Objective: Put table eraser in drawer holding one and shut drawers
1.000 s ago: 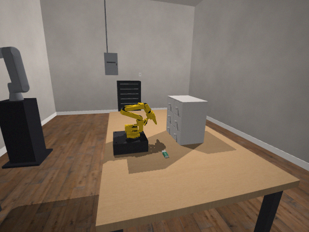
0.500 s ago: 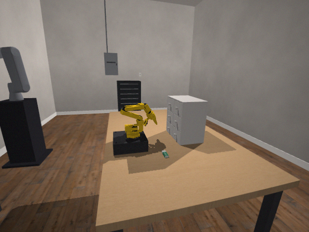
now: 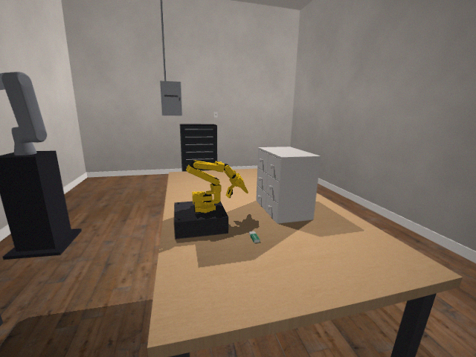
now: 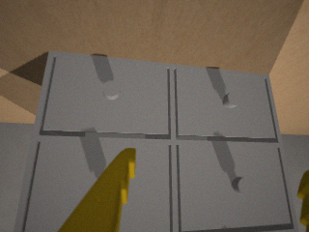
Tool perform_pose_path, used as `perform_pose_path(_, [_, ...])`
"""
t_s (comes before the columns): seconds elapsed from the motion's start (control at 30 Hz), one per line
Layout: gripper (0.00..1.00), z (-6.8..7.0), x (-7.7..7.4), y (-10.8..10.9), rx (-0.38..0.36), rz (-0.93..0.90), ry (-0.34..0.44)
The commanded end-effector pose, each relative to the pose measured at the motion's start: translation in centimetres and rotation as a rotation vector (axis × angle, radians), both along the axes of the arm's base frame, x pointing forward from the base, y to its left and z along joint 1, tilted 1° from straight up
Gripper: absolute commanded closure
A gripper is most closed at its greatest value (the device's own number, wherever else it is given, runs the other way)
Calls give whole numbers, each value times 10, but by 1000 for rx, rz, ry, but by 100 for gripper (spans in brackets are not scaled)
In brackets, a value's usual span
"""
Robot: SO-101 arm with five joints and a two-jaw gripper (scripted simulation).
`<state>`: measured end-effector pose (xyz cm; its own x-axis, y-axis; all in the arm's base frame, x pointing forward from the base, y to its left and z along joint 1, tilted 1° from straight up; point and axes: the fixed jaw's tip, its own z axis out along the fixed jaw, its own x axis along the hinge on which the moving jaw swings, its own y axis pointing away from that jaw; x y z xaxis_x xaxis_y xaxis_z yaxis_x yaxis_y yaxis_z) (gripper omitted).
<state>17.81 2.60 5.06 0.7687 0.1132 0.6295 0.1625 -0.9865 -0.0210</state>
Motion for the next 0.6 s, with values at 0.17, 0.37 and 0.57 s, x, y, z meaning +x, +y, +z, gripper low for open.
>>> perform_pose_path(0.17, [59, -9, 13, -8, 0, -37, -69])
perform_pose_path(0.37, [61, -12, 20, -13, 1, -66, -130])
perform_pose_path(0.57, [63, -14, 24, -18, 1, -85, -170])
